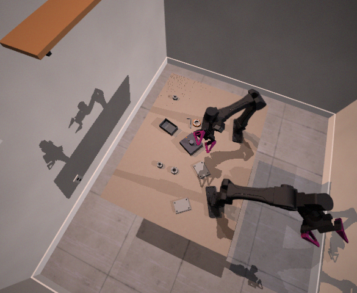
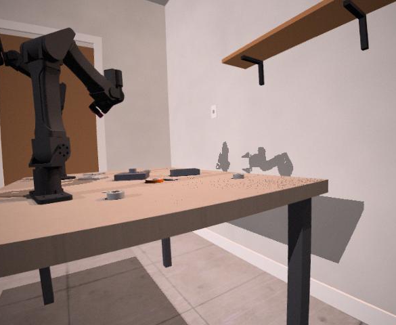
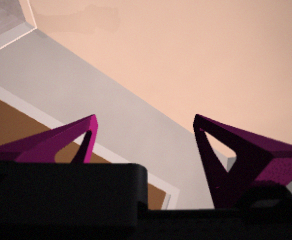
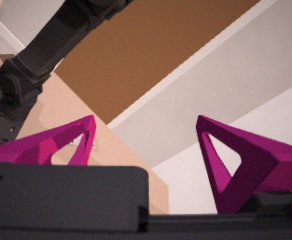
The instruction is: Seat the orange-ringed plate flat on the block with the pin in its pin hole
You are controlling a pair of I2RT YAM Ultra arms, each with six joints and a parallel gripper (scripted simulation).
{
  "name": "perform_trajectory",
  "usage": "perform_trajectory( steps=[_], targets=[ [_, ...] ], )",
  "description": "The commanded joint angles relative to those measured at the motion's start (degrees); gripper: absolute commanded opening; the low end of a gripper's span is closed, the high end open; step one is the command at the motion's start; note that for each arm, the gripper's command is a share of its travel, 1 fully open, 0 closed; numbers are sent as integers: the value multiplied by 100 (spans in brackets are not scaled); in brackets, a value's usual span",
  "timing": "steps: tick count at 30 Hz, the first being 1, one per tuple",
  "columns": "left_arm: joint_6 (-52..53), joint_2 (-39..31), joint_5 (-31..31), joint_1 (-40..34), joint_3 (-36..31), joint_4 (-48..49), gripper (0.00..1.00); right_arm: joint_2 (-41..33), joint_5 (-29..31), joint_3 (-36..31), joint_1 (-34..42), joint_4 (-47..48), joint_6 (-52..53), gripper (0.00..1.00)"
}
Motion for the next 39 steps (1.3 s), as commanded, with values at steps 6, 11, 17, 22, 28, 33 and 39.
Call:
perform_trajectory(
  steps=[6,11,17,22,28,33,39],
  targets=[
    [40,-68,7,1,79,63,100,-100,11,103,1,29,46,100],
    [40,-68,7,1,79,63,100,-100,11,103,1,29,46,100],
    [40,-68,7,1,79,63,100,-100,11,103,1,29,46,100],
    [39,-71,7,1,74,65,100,-102,10,99,1,31,46,80],
    [40,-71,7,1,74,65,100,-102,10,99,1,31,46,80],
    [40,-71,7,1,74,65,100,-102,10,99,1,31,46,80],
    [282,-165,-73,-261,-98,167,100,-55,176,227,-94,-180,195,80]
  ],
)
